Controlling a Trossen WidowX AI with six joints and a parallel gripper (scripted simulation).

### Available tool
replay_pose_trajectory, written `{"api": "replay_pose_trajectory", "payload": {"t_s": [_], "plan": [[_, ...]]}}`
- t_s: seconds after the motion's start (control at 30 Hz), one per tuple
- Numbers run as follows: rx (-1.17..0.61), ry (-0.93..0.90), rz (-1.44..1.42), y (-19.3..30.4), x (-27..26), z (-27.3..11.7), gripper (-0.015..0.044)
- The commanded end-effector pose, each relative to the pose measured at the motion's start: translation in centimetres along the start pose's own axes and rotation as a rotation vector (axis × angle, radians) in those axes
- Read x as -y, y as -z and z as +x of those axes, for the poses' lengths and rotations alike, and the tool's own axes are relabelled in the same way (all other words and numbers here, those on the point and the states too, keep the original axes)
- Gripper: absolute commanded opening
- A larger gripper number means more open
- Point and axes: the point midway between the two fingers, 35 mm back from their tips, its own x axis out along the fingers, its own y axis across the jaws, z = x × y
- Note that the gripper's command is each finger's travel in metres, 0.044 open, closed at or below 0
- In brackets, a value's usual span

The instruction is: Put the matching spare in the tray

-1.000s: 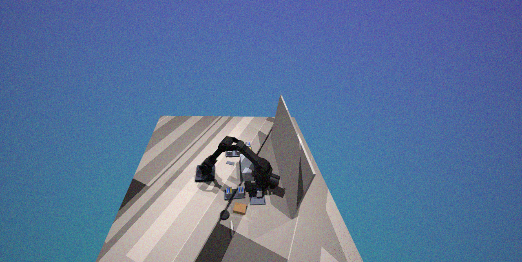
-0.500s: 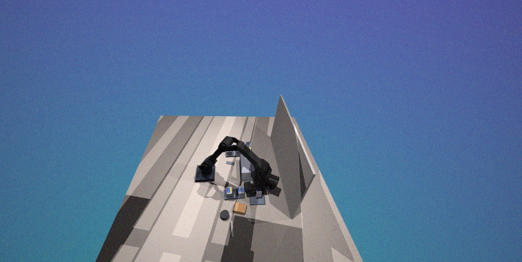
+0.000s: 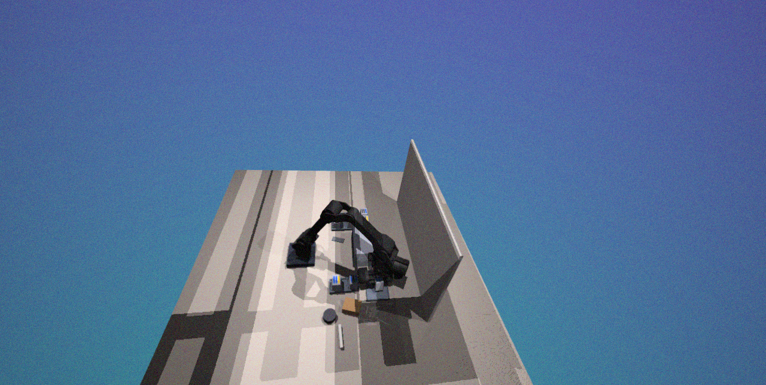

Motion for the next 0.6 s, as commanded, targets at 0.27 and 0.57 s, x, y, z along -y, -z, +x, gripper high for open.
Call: {"api": "replay_pose_trajectory", "payload": {"t_s": [0.27, 0.57], "plan": [[0.0, 0.0, 0.0, 0.0, 0.0, -0.3, 0.044], [0.006, -0.001, 0.004, -0.1, -0.1, -10.8, 0.044]]}}
